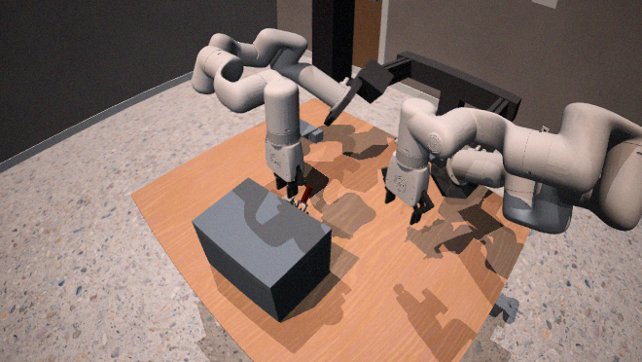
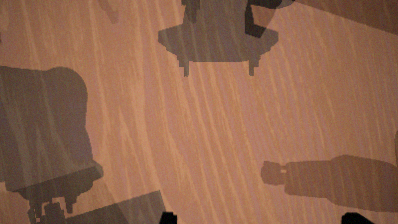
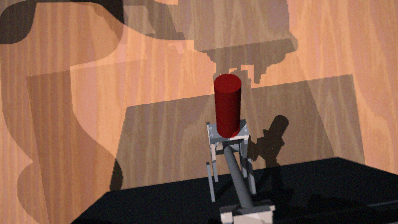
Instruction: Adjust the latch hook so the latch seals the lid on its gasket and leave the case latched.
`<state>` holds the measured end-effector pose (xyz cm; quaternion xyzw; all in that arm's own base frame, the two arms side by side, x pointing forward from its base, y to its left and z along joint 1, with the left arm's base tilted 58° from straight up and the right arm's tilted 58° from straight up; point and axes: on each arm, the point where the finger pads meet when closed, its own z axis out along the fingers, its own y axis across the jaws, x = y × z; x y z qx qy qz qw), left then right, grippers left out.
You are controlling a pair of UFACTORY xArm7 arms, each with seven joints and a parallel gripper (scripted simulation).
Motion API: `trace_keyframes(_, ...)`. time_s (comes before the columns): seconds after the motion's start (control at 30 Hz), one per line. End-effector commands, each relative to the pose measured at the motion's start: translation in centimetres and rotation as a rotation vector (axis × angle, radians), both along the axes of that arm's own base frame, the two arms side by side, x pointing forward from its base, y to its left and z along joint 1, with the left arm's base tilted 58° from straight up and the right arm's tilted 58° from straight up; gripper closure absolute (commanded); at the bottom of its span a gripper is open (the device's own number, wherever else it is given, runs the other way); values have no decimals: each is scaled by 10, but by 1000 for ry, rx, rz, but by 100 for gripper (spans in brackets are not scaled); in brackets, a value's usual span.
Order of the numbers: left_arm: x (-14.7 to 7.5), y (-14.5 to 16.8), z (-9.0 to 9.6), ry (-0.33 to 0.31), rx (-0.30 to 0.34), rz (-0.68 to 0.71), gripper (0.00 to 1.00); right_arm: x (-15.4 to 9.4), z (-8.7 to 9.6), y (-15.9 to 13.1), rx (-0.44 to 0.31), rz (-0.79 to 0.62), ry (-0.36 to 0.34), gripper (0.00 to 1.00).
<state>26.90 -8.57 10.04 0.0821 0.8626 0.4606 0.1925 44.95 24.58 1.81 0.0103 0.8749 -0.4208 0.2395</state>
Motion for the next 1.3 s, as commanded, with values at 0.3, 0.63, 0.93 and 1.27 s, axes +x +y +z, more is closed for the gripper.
trace_keyframes(0.3, 0, -2, 0, -1, -2, -3, 0, 0, 1, 3, 185, -229, -326, 59)
trace_keyframes(0.63, 0, -2, 0, -1, -2, -3, 0, 0, 1, 3, 352, -446, -625, 59)
trace_keyframes(0.93, 0, -2, 0, -1, -2, -3, 0, 0, 1, 3, 500, -644, -890, 59)
trace_keyframes(1.27, 0, -2, 0, -1, -2, -3, 0, 0, 0, 4, 686, -898, -1227, 59)
